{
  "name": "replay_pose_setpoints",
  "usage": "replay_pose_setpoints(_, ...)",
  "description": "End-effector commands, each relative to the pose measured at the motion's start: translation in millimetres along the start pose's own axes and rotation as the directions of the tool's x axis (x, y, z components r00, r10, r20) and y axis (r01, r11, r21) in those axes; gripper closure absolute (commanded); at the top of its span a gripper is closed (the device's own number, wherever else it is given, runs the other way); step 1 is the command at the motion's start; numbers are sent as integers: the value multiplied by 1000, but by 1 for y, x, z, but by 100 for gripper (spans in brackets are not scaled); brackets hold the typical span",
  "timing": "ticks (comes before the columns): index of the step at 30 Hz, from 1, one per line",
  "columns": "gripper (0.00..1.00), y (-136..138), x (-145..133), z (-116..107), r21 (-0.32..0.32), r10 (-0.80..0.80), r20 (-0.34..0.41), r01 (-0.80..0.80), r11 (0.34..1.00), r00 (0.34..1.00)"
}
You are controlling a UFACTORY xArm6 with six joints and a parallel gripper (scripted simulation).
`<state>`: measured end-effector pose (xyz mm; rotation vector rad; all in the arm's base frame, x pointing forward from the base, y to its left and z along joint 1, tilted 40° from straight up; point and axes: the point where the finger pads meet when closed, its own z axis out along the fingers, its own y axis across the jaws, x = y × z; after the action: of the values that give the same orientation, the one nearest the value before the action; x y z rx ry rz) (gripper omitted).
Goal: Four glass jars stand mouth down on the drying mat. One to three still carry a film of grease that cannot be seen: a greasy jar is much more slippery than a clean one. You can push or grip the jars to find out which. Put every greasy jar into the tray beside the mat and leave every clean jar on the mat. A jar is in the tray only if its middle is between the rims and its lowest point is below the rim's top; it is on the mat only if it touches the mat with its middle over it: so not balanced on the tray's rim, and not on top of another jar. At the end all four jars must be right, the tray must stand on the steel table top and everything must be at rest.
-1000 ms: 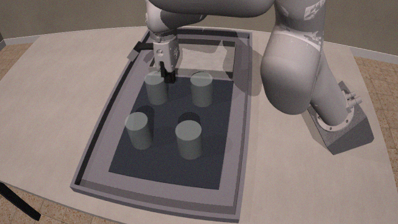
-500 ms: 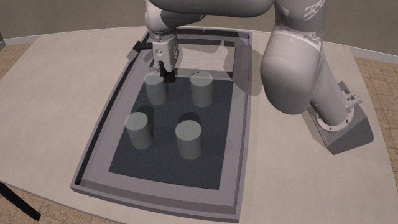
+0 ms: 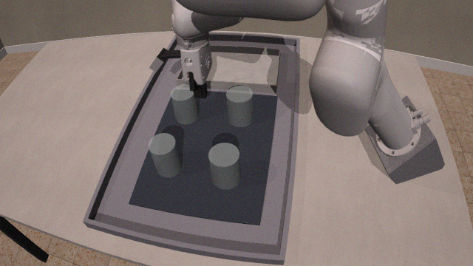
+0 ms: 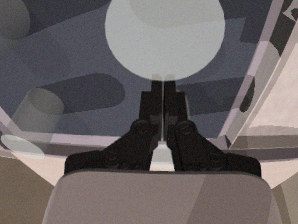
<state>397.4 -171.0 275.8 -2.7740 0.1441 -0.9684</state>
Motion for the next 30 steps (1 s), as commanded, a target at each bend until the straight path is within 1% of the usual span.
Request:
replay_pose_setpoints(1,100,0,2,-1,-2,-1,-3,1,1000,1000)
replay_pose_setpoints(8,100,0,-5,1,-2,-1,-3,1,1000,1000)
replay_pose_setpoints(16,100,0,-24,6,-2,-1,-3,1,1000,1000)
replay_pose_setpoints(30,100,0,-24,6,-2,-1,-3,1,1000,1000)
